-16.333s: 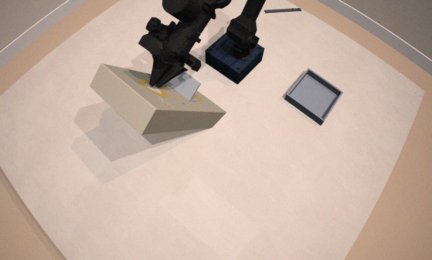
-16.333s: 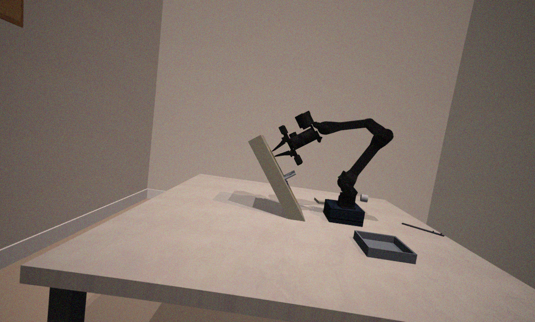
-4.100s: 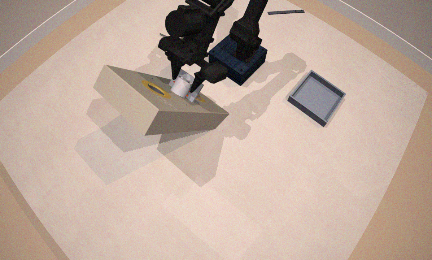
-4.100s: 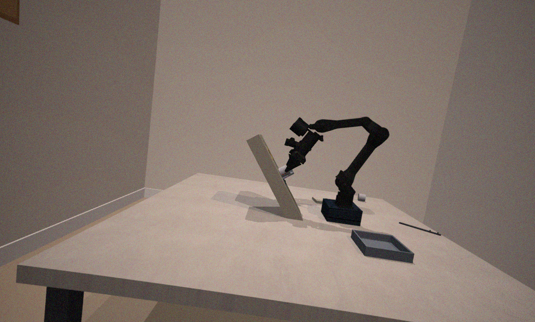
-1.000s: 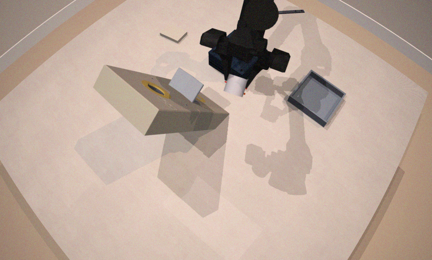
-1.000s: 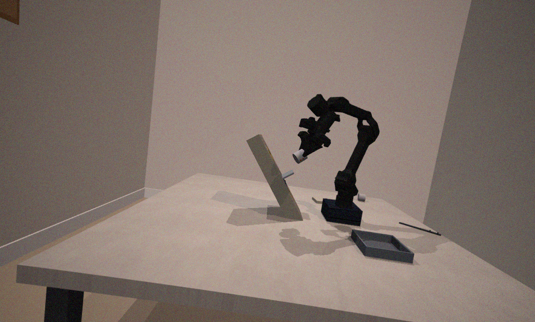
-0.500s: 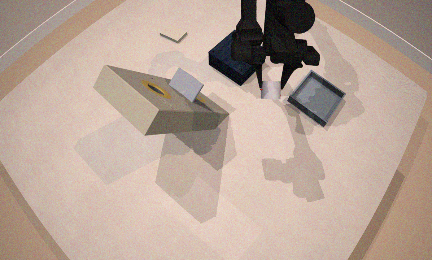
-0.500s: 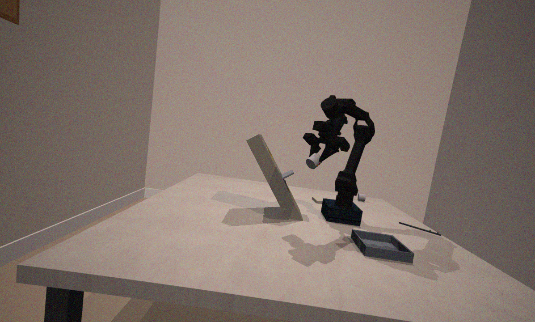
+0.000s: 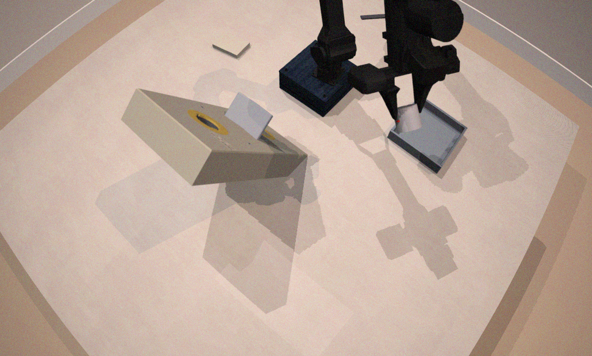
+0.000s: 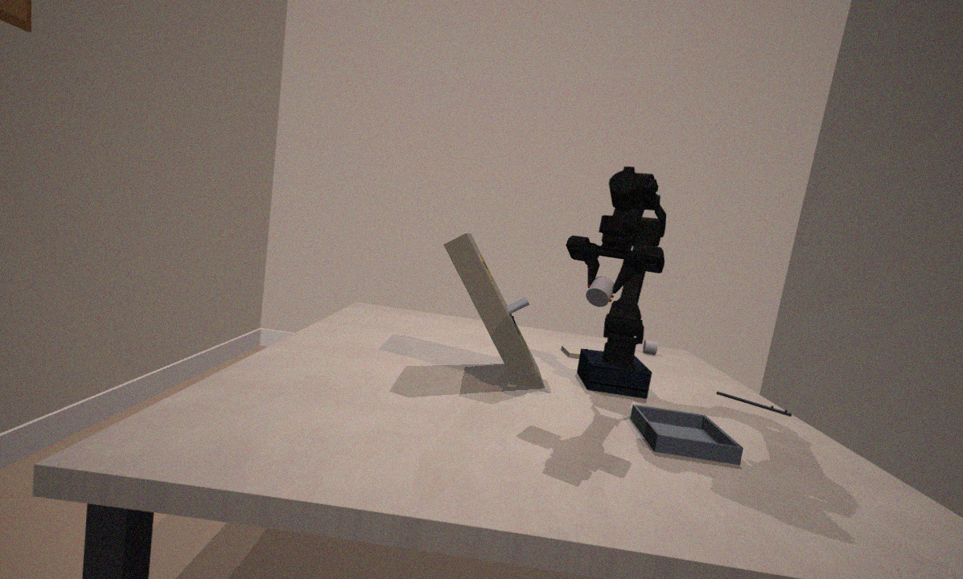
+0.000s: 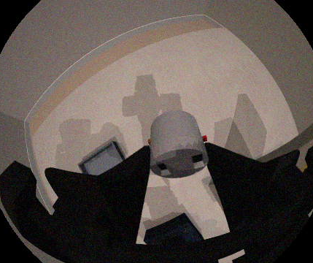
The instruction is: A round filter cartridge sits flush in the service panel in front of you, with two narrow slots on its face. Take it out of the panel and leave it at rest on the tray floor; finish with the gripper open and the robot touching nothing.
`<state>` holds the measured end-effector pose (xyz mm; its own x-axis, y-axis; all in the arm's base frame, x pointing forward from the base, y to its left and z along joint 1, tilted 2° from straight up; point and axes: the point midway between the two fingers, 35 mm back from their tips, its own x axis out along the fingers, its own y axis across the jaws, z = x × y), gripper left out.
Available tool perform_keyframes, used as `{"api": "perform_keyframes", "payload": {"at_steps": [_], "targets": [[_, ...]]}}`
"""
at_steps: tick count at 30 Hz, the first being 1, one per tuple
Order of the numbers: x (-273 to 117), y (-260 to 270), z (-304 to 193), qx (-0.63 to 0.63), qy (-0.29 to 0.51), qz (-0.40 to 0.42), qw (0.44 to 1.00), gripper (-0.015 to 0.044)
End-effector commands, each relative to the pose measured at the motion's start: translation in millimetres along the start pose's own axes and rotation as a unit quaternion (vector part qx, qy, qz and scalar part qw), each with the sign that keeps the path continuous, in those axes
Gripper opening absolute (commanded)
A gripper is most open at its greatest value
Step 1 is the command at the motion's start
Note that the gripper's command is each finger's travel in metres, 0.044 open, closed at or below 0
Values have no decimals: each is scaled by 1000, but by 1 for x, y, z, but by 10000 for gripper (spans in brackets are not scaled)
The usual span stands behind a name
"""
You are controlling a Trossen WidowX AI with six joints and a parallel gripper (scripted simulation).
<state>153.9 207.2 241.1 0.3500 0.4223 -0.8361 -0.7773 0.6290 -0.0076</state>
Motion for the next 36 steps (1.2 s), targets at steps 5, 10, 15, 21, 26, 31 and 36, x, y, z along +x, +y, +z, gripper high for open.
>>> {"api": "perform_keyframes", "payload": {"at_steps": [5,10,15,21,26,31,36], "targets": [[1,16,-2,-37,-2,21,999,0],[16,36,-9,-67,-2,40,997,0],[31,59,-19,-103,-2,62,993,0],[48,86,-35,-146,-2,88,985,0],[60,108,-52,-181,-2,110,977,0],[70,128,-72,-216,-2,131,968,0],[78,147,-94,-250,-2,152,956,0]]}}
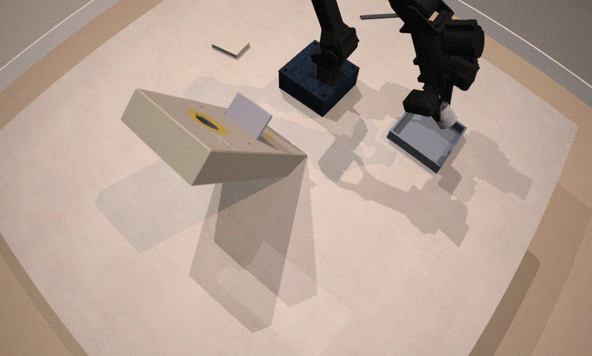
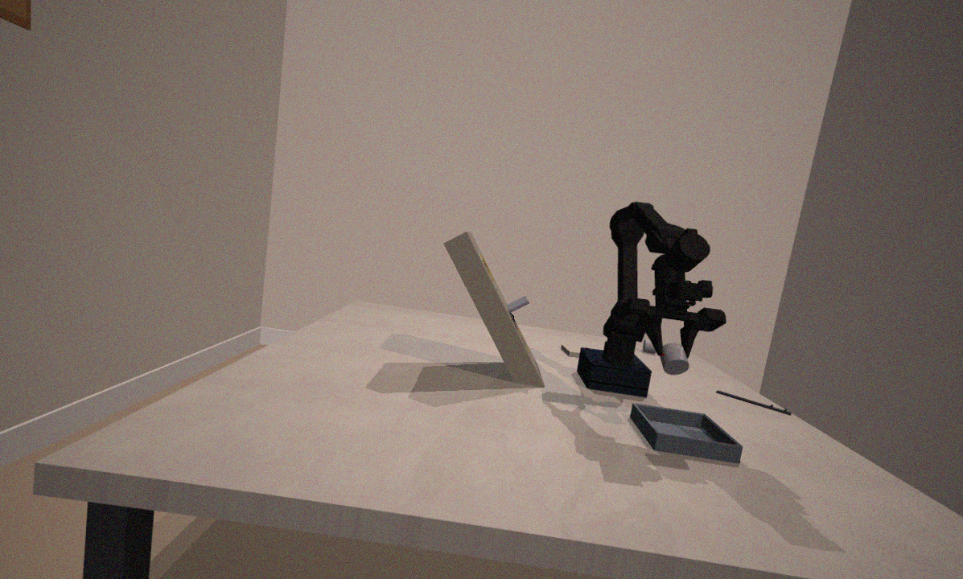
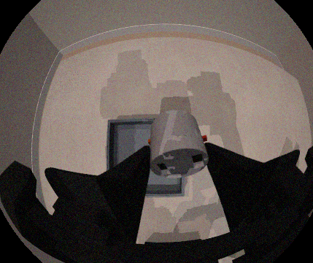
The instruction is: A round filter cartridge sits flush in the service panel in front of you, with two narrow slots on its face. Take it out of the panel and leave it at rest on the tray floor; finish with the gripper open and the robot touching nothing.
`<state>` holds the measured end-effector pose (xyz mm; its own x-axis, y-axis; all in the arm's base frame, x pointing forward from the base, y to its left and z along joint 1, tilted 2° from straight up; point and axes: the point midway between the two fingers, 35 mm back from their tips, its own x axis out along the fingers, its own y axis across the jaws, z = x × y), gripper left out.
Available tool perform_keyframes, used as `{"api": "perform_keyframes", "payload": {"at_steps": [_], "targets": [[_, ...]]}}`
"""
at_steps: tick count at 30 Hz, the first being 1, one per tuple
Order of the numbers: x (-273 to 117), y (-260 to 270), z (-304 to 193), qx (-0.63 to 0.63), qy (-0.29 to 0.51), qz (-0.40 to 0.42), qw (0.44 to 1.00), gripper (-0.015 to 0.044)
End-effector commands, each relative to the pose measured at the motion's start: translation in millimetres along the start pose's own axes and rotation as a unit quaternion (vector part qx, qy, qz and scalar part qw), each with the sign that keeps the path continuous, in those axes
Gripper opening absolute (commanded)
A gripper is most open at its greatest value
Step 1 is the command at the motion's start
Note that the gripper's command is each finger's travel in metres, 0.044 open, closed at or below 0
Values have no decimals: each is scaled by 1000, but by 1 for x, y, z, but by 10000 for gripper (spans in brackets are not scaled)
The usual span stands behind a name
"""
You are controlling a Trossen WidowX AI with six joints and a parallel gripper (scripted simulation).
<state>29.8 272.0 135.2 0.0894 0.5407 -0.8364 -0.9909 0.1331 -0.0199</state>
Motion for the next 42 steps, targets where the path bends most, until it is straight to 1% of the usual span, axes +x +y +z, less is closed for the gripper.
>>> {"api": "perform_keyframes", "payload": {"at_steps": [1,8,12,25,30,42], "targets": [[11,16,-11,-29,2,14,999,0],[27,44,-31,-74,2,42,996,0],[30,45,-33,-75,2,43,996,0],[86,45,-65,-76,2,43,996,0],[91,45,-70,-76,2,43,996,0],[88,45,-68,-73,4,41,996,315]]}}
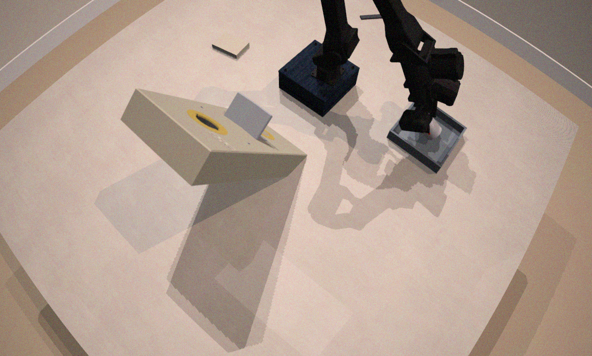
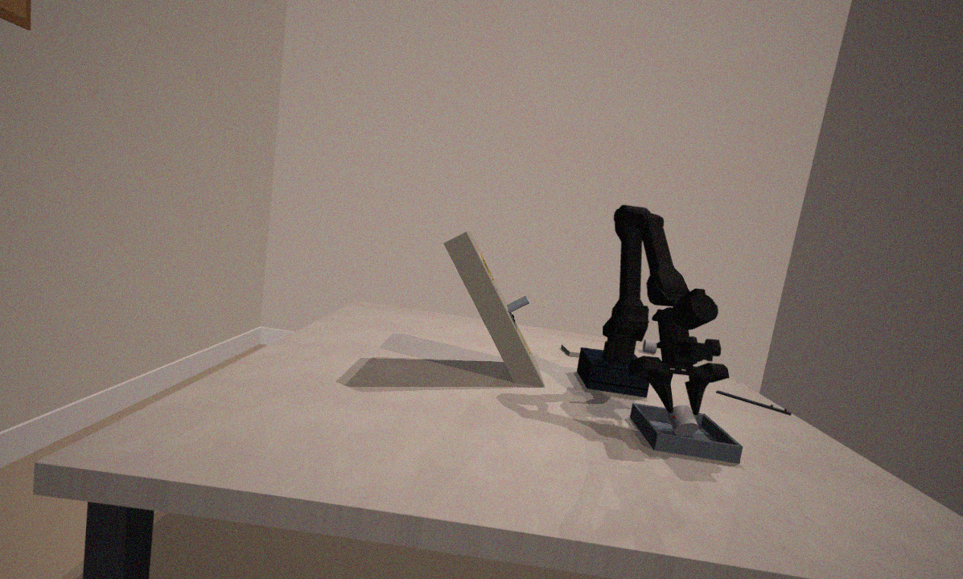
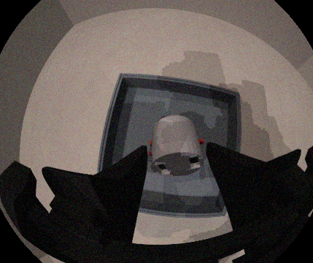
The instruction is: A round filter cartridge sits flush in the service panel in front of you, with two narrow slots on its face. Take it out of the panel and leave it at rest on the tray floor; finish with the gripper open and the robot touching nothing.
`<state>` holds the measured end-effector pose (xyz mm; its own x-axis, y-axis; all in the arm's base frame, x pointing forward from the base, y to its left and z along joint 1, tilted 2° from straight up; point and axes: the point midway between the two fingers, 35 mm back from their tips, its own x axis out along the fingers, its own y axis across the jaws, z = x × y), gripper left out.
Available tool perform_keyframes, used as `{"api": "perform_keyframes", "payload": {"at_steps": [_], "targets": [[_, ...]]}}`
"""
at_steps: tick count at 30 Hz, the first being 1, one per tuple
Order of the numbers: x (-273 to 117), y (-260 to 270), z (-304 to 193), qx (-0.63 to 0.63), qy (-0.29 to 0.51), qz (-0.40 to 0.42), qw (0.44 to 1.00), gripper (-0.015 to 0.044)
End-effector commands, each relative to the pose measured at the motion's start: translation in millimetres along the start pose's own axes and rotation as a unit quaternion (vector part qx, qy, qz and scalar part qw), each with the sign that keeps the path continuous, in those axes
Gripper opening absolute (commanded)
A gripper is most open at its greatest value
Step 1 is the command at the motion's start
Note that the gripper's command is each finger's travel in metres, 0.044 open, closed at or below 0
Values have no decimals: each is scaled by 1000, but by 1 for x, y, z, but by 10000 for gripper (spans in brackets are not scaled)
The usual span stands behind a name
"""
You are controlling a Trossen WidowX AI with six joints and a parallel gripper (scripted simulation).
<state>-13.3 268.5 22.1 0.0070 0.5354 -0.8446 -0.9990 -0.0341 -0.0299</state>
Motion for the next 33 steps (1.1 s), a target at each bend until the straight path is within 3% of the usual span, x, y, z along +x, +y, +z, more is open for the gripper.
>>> {"api": "perform_keyframes", "payload": {"at_steps": [1,5,9,15,17,33], "targets": [[0,0,1,0,-2,0,1000,341],[0,0,1,0,-2,0,1000,440],[-7,0,7,0,-2,0,1000,440],[-61,0,36,0,-1,0,1000,440],[-47,0,31,-3,-1,1,1000,440],[-47,0,31,-3,-1,1,1000,440]]}}
